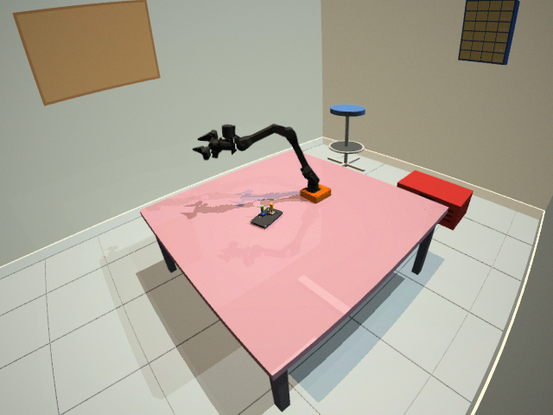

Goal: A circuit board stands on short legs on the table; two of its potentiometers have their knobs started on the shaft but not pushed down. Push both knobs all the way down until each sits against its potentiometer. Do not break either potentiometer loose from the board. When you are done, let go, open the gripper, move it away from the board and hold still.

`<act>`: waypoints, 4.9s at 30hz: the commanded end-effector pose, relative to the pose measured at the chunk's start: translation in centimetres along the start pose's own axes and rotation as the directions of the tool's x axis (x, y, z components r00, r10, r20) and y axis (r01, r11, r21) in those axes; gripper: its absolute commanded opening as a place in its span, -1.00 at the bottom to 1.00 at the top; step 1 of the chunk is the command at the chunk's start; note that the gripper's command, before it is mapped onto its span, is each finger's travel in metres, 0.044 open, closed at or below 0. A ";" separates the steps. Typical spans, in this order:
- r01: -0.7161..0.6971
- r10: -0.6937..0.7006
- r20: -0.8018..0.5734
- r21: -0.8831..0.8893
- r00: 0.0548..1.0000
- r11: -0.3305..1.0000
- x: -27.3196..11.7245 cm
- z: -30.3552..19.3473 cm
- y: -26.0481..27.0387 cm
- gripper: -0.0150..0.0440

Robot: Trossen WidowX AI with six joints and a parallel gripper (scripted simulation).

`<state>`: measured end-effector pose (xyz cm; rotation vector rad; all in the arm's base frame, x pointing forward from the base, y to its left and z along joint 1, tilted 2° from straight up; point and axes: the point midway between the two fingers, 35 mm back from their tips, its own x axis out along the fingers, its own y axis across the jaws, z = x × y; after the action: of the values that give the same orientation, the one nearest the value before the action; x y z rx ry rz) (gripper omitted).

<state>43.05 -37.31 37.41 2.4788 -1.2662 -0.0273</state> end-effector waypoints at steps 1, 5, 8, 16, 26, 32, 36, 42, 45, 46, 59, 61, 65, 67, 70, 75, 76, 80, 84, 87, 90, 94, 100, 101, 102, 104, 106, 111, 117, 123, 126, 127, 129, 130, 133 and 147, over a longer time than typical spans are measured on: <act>0.002 -0.002 0.002 -0.004 1.000 1.000 0.0 0.0 -0.1 0.78; 0.053 -0.049 0.045 -0.092 0.998 0.994 -0.5 0.7 -1.6 0.42; 0.103 -0.090 0.084 -0.169 0.992 0.980 -1.0 1.3 -2.9 0.15; 0.253 -0.195 0.189 -0.359 0.962 0.899 -2.8 2.9 -6.3 -0.49; 0.443 -0.313 0.319 -0.549 0.895 0.708 -5.6 5.0 -10.2 -0.49; 0.543 -0.374 0.395 -0.632 0.839 0.553 -7.7 6.2 -12.2 -0.49; 0.598 -0.410 0.444 -0.673 0.797 0.435 -9.3 7.0 -13.4 -0.49; 0.659 -0.455 0.516 -0.712 0.726 0.244 -11.7 8.2 -15.1 -0.49; 0.677 -0.474 0.551 -0.722 0.687 0.143 -13.0 8.7 -15.8 -0.49; 0.681 -0.479 0.562 -0.724 0.674 0.109 -13.5 8.9 -16.0 -0.49; 0.647 -0.528 0.697 -0.692 0.485 -0.320 -19.7 11.1 -18.2 -0.49; 0.626 -0.529 0.716 -0.680 0.455 -0.383 -20.7 11.4 -18.4 -0.49; 0.572 -0.528 0.752 -0.650 0.393 -0.500 -22.6 12.0 -18.7 -0.49; 0.539 -0.526 0.769 -0.634 0.363 -0.554 -23.6 12.2 -18.8 -0.49; 0.485 -0.521 0.792 -0.608 0.318 -0.629 -25.0 12.5 -18.9 -0.49; 0.379 -0.504 0.829 -0.559 0.242 -0.738 -27.5 13.1 -18.9 -0.49; 0.356 -0.500 0.836 -0.548 0.226 -0.757 -28.0 13.2 -18.8 -0.49; 0.257 -0.479 0.862 -0.506 0.165 -0.823 -29.9 13.6 -18.6 -0.49; 0.151 -0.453 0.885 -0.464 0.105 -0.873 -31.8 13.9 -18.3 -0.49; 0.068 -0.430 0.901 -0.434 0.061 -0.898 -33.3 14.1 -18.0 -0.49; -0.017 -0.405 0.914 -0.405 0.018 -0.914 -34.7 14.2 -17.6 -0.49; -0.132 -0.368 0.929 -0.369 -0.038 -0.920 -36.5 14.4 -17.0 -0.49; -0.231 -0.332 0.939 -0.343 -0.085 -0.911 -38.1 14.5 -16.4 -0.49; -0.231 -0.332 0.939 -0.343 -0.085 -0.911 -38.1 14.5 -16.4 -0.49; -0.231 -0.332 0.939 -0.343 -0.085 -0.911 -38.1 14.5 -16.4 -0.49; -0.231 -0.332 0.939 -0.343 -0.085 -0.911 -38.1 15.1 -16.6 -0.49; -0.231 -0.332 0.939 -0.343 -0.085 -0.911 -38.2 16.2 -17.0 -0.49; -0.231 -0.332 0.939 -0.343 -0.085 -0.911 -38.2 16.4 -17.1 -0.49; -0.231 -0.332 0.939 -0.343 -0.085 -0.911 -38.3 17.0 -17.3 -0.49; -0.231 -0.332 0.939 -0.343 -0.085 -0.911 -38.4 18.0 -17.6 -0.49; -0.231 -0.332 0.939 -0.343 -0.085 -0.911 -38.4 18.3 -17.8 -0.49; -0.231 -0.332 0.939 -0.343 -0.085 -0.911 -38.4 18.3 -17.8 -0.49; -0.231 -0.332 0.939 -0.343 -0.085 -0.911 -38.4 18.3 -17.8 -0.49; -0.231 -0.332 0.939 -0.343 -0.085 -0.911 -38.4 18.3 -17.8 -0.49; -0.231 -0.332 0.939 -0.343 -0.085 -0.911 -38.4 18.2 -17.7 -0.49; -0.231 -0.332 0.939 -0.343 -0.085 -0.911 -38.4 18.5 -17.8 -0.49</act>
<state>30.66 -3.12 9.00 0.5149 1.4466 -0.5568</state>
